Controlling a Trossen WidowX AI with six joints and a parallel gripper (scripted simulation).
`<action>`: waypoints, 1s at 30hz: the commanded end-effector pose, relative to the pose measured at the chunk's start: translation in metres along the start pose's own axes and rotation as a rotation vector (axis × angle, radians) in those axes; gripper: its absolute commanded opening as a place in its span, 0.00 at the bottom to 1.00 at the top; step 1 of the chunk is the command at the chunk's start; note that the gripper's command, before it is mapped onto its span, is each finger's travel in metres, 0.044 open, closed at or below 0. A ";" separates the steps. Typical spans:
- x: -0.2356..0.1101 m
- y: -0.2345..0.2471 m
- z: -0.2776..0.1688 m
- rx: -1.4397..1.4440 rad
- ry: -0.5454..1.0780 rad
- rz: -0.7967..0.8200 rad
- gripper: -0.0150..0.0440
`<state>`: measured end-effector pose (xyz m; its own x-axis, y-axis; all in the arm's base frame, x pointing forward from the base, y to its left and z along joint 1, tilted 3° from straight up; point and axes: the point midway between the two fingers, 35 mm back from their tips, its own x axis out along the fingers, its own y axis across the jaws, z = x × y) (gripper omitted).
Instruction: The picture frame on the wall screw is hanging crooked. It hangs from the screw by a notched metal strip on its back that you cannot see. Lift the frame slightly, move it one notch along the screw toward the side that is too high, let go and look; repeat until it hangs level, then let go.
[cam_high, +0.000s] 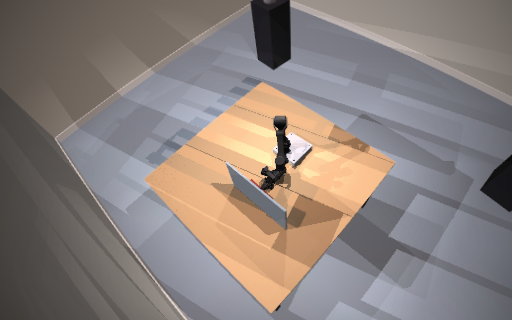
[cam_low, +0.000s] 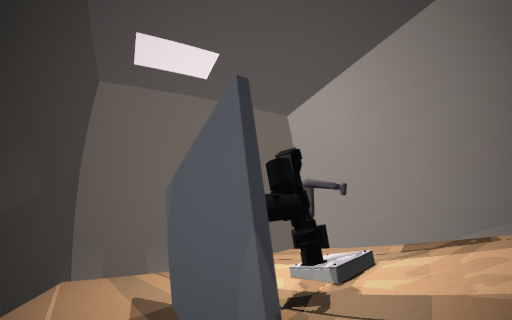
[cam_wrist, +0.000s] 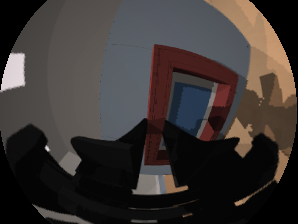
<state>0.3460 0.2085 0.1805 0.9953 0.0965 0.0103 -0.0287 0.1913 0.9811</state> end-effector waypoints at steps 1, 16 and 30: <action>0.000 0.000 0.000 0.006 0.002 0.007 0.25; 0.000 -0.001 0.000 0.006 0.001 0.001 0.25; 0.000 -0.001 0.000 0.090 0.001 0.001 0.25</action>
<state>0.3460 0.2084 0.1794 0.9952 0.0973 0.0107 -0.0228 0.1246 0.9919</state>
